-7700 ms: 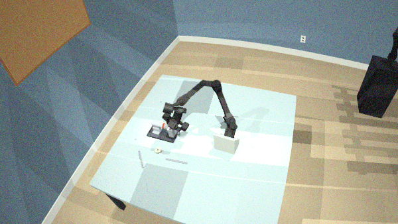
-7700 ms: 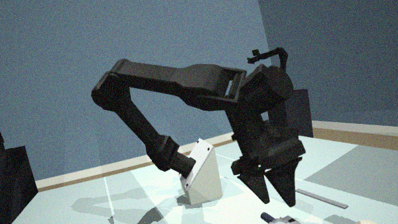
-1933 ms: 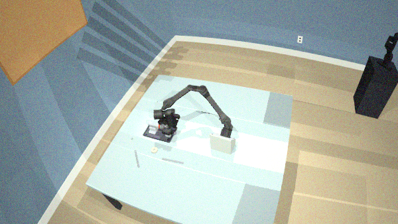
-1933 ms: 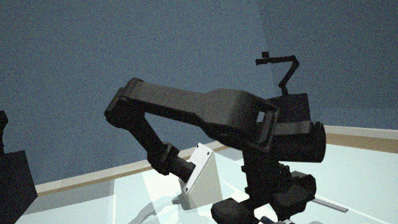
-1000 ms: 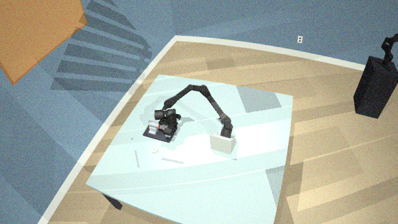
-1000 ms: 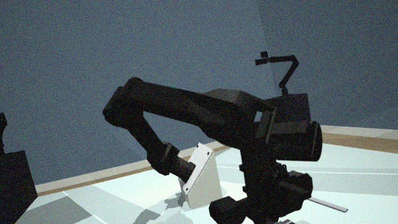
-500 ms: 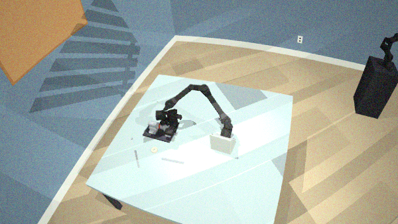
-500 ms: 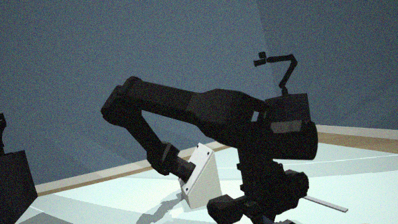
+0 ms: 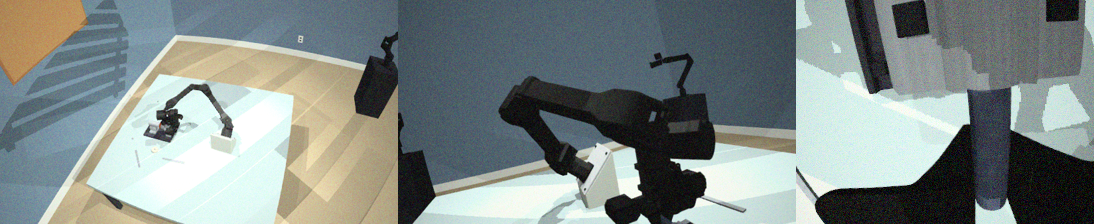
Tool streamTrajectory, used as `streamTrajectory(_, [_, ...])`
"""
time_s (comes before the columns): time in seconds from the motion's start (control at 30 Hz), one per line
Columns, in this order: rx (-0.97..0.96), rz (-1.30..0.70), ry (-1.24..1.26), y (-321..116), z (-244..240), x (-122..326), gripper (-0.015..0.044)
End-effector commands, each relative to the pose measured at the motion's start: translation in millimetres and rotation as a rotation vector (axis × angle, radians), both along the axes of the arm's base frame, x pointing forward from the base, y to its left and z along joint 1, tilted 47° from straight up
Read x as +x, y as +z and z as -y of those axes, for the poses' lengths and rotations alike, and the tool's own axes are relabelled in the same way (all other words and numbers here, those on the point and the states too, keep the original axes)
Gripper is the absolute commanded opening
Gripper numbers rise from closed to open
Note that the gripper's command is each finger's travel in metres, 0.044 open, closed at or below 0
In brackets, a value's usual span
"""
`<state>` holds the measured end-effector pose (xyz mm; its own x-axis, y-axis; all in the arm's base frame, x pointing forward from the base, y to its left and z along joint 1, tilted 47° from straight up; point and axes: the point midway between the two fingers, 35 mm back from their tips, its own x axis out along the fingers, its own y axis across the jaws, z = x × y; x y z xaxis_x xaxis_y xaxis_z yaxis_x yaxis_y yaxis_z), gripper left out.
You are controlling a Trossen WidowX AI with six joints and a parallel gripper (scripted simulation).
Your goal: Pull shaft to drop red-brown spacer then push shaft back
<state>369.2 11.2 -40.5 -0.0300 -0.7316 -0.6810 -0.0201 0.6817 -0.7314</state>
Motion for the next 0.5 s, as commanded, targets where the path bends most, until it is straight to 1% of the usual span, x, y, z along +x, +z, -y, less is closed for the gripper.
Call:
streamTrajectory(0.0, [0.004, 0.0, -0.003, -0.8, -0.7, -1.5, 0.0])
streamTrajectory(0.47, [0.004, 0.0, -0.003, -0.8, -0.7, -3.3, 0.0])
